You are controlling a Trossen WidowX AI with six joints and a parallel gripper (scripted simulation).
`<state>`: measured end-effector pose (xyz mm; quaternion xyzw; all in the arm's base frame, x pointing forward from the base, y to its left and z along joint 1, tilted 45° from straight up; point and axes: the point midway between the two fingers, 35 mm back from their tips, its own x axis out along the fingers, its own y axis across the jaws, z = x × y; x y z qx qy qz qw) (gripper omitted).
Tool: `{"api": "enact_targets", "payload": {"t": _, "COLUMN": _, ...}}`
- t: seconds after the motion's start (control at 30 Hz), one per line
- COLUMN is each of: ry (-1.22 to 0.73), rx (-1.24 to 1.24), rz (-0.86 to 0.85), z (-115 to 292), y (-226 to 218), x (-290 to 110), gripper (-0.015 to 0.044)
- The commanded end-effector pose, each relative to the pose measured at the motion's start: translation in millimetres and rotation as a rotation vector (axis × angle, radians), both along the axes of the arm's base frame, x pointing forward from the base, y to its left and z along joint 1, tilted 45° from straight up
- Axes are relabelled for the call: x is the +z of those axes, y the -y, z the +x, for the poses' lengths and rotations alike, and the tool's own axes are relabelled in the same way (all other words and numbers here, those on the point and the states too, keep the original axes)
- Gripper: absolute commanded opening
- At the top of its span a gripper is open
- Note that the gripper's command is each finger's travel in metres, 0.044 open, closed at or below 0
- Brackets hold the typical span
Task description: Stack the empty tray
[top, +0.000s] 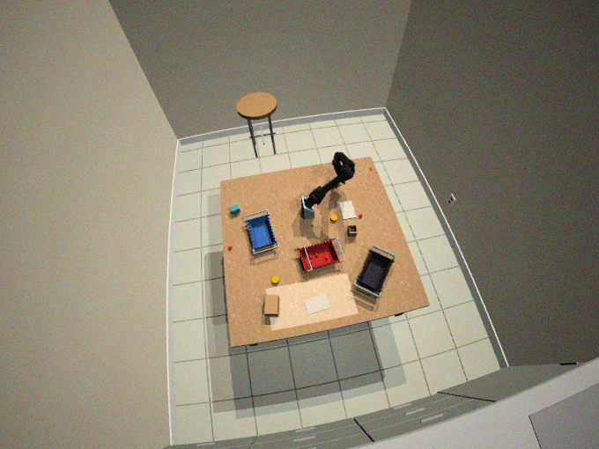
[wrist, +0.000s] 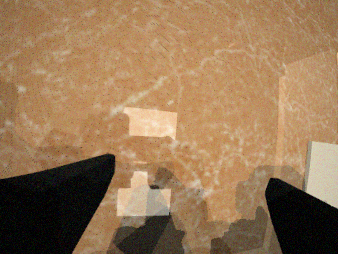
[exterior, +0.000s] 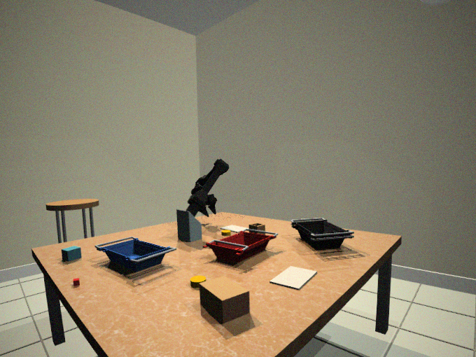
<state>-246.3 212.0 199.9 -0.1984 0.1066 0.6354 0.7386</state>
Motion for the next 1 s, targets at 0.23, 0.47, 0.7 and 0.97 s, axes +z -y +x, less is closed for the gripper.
{"api": "enact_targets", "payload": {"t": 0.23, "ry": 0.0, "rx": 0.0, "rz": -0.002, "z": 0, "y": 4, "x": 3, "gripper": 0.019}}
{"api": "enact_targets", "payload": {"t": 0.47, "ry": 0.012, "rx": -0.01, "rz": -0.016, "z": 5, "y": 14, "x": 12, "gripper": 0.0085}}
{"api": "enact_targets", "payload": {"t": 0.7, "ry": 0.047, "rx": -0.107, "rz": -0.122, "z": 32, "y": -13, "x": 1, "gripper": 0.0085}}
{"api": "enact_targets", "payload": {"t": 0.97, "ry": -0.03, "rx": -0.154, "rz": -0.218, "z": 56, "y": -56, "x": 15, "gripper": 0.0085}}
